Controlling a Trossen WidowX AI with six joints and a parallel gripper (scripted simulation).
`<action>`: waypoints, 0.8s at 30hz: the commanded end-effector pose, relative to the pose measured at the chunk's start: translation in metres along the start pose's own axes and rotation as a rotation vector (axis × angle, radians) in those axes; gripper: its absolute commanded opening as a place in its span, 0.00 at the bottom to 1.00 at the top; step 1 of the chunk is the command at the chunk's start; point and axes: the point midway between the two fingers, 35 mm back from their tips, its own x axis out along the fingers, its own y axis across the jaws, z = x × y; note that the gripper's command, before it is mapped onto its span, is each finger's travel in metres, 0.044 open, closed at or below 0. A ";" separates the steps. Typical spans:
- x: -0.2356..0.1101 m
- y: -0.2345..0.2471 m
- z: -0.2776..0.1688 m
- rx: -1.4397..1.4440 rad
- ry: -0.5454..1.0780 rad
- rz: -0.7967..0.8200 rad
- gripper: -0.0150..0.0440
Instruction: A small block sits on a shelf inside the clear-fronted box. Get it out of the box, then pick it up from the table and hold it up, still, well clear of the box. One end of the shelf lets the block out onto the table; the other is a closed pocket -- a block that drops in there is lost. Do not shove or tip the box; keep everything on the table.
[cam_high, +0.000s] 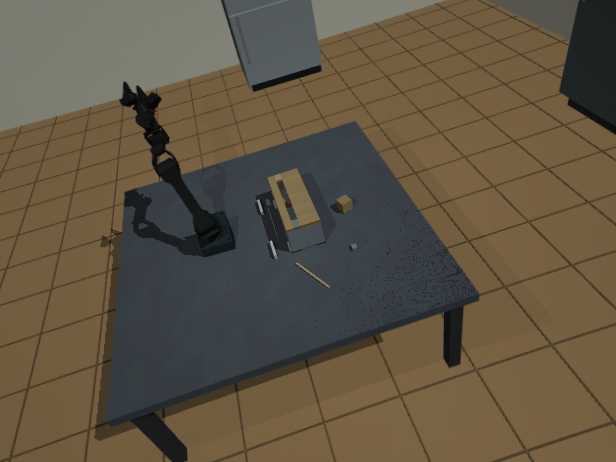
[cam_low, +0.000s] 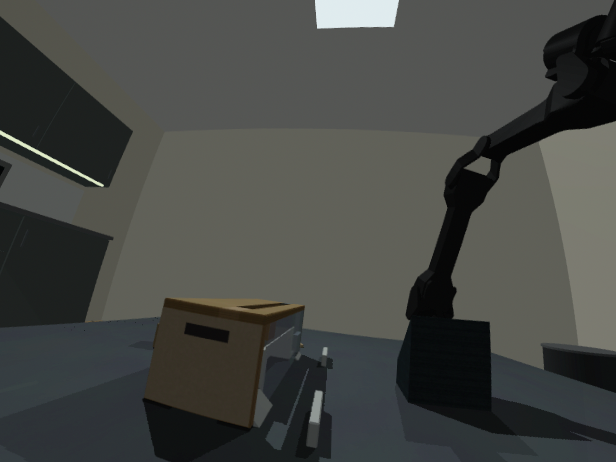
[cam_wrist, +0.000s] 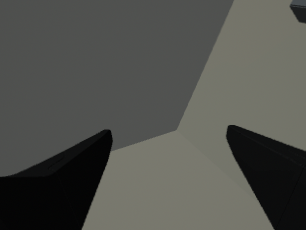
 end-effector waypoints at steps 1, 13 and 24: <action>0.000 -0.001 0.003 0.001 -0.003 -0.007 0.93; -0.033 -0.071 0.166 0.064 -0.225 -0.414 0.93; -0.130 -0.121 0.293 0.219 -0.465 -0.783 0.93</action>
